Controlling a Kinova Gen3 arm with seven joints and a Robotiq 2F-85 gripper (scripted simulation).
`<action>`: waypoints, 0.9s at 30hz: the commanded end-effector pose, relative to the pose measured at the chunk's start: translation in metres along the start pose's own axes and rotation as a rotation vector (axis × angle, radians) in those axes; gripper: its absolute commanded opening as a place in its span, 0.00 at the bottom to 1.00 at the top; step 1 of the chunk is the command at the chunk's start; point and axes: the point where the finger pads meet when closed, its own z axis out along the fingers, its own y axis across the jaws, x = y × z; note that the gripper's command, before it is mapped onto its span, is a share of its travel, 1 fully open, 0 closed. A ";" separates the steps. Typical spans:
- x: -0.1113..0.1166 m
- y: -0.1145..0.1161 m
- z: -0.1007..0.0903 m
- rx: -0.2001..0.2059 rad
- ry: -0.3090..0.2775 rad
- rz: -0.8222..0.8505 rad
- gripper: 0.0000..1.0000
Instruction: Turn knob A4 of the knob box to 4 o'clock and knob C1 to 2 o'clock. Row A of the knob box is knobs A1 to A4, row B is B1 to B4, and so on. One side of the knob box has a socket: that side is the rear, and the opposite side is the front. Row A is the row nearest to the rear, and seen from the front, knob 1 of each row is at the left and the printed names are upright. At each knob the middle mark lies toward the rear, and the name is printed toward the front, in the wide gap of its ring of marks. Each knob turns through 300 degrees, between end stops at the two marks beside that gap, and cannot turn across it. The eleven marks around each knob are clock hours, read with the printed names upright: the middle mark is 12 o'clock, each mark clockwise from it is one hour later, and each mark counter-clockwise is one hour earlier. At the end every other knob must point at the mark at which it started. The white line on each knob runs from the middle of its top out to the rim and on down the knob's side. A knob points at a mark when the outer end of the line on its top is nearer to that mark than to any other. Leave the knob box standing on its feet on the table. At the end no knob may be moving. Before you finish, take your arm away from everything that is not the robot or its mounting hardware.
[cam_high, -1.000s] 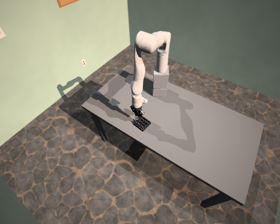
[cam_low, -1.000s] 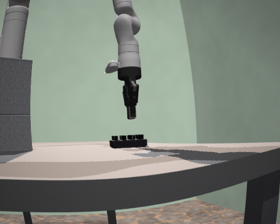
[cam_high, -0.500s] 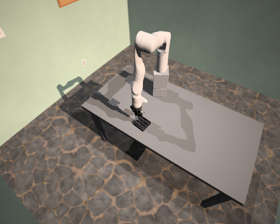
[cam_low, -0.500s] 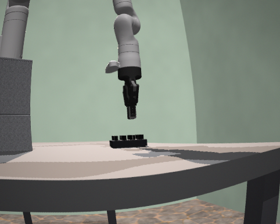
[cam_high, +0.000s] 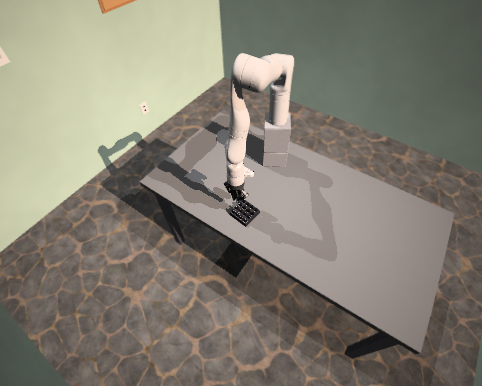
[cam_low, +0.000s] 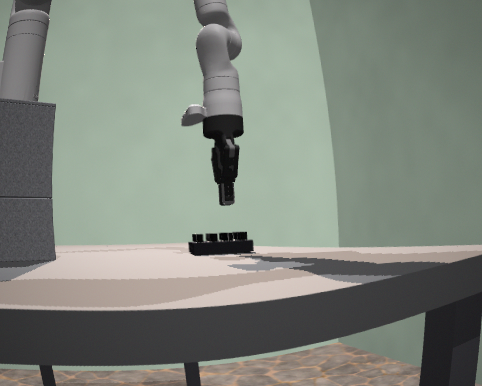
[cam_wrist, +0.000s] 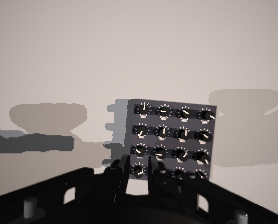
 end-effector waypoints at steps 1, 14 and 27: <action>-0.001 0.000 -0.001 0.000 -0.002 0.000 0.19; -0.001 0.000 0.004 -0.001 -0.001 0.000 0.19; -0.001 0.000 0.017 -0.001 -0.001 0.000 0.19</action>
